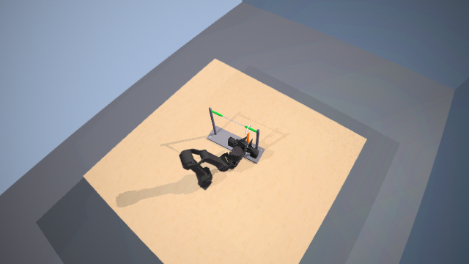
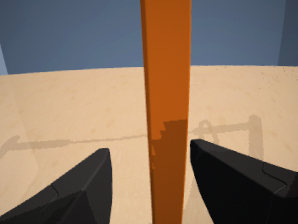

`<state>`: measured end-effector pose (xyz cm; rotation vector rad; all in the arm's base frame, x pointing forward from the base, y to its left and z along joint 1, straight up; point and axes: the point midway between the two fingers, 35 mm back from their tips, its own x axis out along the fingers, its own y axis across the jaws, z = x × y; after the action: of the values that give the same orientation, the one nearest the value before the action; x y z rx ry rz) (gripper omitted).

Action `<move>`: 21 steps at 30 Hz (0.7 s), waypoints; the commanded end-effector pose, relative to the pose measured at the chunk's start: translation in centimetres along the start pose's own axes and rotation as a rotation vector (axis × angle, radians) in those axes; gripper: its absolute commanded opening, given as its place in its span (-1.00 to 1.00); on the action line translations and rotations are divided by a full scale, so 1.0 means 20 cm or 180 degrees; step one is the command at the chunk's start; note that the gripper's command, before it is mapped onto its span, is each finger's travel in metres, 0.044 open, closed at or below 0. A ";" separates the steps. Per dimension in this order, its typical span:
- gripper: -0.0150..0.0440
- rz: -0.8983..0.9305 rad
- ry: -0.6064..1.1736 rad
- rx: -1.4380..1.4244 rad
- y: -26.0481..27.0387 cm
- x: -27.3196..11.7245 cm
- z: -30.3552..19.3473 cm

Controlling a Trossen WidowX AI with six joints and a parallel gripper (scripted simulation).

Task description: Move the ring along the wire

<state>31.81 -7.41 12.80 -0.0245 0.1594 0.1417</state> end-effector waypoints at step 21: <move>-0.42 0.0001 0.0007 0.0007 0.00 0.01 -0.01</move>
<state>31.90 -7.39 12.68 -0.0226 0.1618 0.1419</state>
